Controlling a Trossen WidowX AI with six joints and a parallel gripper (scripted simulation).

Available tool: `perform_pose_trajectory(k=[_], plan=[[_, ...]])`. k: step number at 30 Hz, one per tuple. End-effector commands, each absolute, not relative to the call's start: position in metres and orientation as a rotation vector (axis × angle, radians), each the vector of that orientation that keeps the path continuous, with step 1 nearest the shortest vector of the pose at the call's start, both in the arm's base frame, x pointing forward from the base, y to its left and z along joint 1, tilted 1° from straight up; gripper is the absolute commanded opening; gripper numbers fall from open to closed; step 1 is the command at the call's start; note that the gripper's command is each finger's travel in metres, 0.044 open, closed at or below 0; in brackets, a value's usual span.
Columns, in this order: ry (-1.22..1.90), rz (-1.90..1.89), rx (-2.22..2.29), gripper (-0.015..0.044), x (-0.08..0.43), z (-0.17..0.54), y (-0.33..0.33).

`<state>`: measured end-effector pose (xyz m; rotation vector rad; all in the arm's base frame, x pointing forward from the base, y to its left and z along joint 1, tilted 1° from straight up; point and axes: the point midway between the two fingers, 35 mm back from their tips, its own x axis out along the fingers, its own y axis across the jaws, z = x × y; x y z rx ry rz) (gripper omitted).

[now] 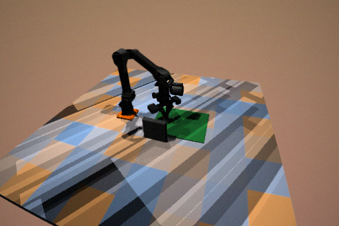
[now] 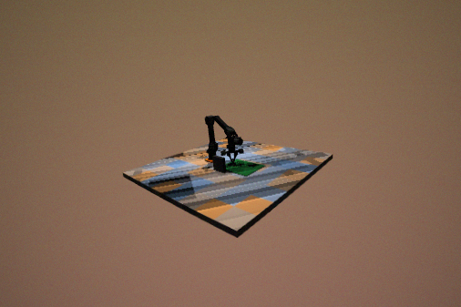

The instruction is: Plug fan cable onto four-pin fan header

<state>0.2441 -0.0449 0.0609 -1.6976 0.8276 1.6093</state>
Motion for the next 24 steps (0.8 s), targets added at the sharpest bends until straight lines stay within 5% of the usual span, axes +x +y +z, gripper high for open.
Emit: perform_pose_trajectory(k=[1, 12, 22, 24], plan=[[0.832, 1.608, -1.693, 0.0, 0.2442, 0.0564, -0.0451], [0.832, 1.609, -1.693, 0.0, 0.2443, 0.0521, -0.0452], [0.827, 1.608, -1.699, 0.026, 0.2442, 0.0562, -0.045], [0.827, 1.608, -1.699, 0.026, 0.2442, 0.0562, -0.045]])
